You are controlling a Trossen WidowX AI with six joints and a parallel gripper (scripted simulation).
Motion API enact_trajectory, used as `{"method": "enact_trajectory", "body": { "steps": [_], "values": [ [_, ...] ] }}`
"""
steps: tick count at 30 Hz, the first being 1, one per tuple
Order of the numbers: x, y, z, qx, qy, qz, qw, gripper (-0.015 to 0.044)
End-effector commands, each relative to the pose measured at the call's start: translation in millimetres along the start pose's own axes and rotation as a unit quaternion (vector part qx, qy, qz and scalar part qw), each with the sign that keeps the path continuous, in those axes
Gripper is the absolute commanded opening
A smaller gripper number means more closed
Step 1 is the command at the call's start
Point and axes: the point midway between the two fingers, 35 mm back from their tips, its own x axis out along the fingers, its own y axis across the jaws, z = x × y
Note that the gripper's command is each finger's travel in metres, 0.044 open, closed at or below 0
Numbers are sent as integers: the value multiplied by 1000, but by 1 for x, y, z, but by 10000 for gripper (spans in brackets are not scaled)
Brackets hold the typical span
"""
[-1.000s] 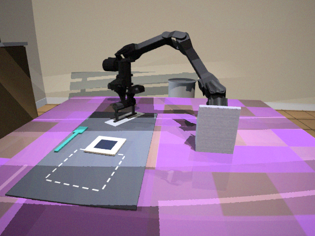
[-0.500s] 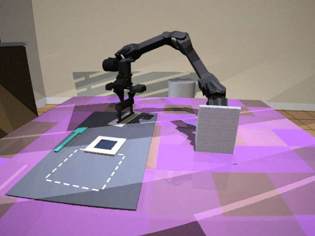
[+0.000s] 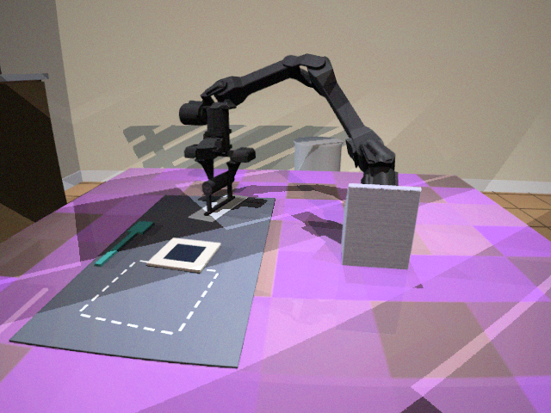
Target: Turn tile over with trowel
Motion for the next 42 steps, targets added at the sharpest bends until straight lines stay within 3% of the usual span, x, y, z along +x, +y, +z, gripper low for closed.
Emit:
{"method": "enact_trajectory", "body": {
  "steps": [1,7,12,42],
  "values": [
    [0,0,0,-4,0,1,1000,270],
    [-2,0,0,-4,0,1,1000,270],
    [-44,3,-1,-15,0,1,1000,270],
    [-18,-2,8,29,-1,1,1000,270]
  ]
}}
